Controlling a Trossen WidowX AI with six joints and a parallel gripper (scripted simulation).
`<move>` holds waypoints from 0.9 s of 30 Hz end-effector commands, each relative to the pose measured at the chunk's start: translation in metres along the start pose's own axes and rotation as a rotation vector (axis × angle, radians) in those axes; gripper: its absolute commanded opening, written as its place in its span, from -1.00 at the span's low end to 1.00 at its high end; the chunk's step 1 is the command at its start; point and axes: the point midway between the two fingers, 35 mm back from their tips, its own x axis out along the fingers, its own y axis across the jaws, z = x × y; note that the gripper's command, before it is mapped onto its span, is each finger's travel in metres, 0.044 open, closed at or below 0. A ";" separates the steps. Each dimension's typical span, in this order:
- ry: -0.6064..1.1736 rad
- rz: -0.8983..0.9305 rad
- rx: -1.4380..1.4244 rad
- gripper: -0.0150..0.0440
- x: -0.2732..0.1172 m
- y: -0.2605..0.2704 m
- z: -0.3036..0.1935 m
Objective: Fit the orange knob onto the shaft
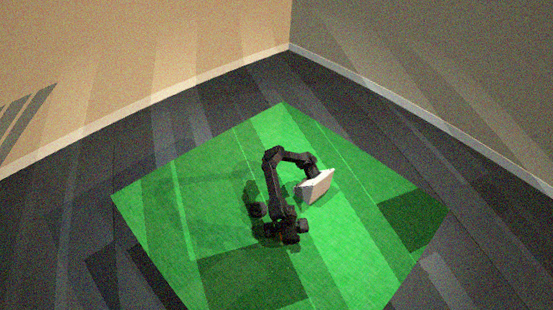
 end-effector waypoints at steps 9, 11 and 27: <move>0.007 0.000 -0.002 0.64 0.013 0.000 0.000; 0.007 0.000 -0.002 0.47 0.013 0.000 0.000; 0.007 0.000 -0.002 0.19 0.013 0.000 0.000</move>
